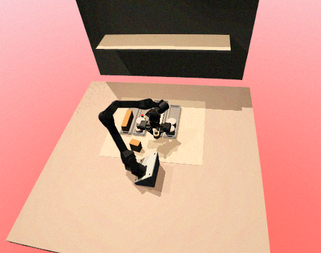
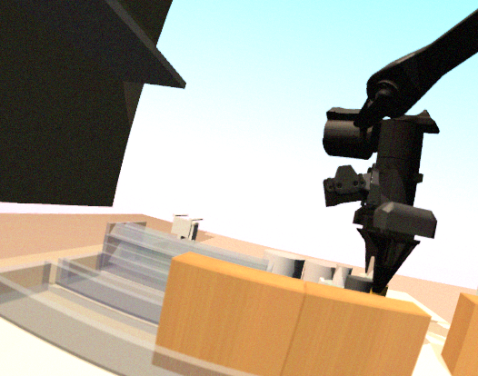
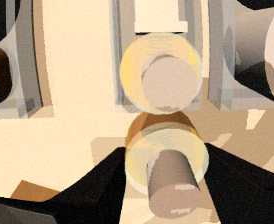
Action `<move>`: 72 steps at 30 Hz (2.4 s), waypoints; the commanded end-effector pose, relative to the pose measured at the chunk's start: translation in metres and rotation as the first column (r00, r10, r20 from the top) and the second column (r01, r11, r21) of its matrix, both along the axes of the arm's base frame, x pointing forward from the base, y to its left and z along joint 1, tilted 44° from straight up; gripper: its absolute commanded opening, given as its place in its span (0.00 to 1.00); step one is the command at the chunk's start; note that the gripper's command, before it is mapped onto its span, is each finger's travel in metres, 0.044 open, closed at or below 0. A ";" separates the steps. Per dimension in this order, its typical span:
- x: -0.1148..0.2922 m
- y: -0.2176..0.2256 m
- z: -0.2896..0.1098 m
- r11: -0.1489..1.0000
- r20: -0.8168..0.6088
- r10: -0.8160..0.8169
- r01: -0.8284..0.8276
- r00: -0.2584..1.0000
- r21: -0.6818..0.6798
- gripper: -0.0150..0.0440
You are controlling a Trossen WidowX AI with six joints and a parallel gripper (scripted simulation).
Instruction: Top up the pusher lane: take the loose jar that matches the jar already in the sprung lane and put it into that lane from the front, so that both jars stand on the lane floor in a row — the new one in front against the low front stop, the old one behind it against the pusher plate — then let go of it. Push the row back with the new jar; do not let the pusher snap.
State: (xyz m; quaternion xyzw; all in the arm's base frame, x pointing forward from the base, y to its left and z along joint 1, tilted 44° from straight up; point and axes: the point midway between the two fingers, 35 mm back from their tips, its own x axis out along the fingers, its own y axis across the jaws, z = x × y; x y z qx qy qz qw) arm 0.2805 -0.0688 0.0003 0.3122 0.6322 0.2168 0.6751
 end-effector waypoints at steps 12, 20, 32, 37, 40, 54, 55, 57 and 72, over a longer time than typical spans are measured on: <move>0.014 -0.003 0.002 1.000 0.022 -0.003 0.003 1.000 -0.006 0.25; 0.017 -0.004 0.002 1.000 0.023 -0.003 0.003 1.000 -0.006 0.25; 0.023 -0.005 0.003 1.000 0.023 -0.003 0.003 1.000 -0.006 0.25; 0.025 -0.005 0.003 1.000 0.023 -0.003 0.003 1.000 -0.006 0.25; 0.026 -0.005 0.003 1.000 0.023 -0.003 0.003 1.000 -0.006 0.25; 0.033 -0.006 0.004 1.000 0.023 -0.003 0.003 1.000 -0.006 0.25; 0.033 -0.006 0.005 1.000 0.023 -0.003 0.003 1.000 -0.006 0.25; 0.034 -0.006 0.005 1.000 0.023 -0.003 0.003 1.000 -0.006 0.25; 0.040 -0.008 0.007 1.000 0.024 -0.003 0.003 1.000 -0.006 0.25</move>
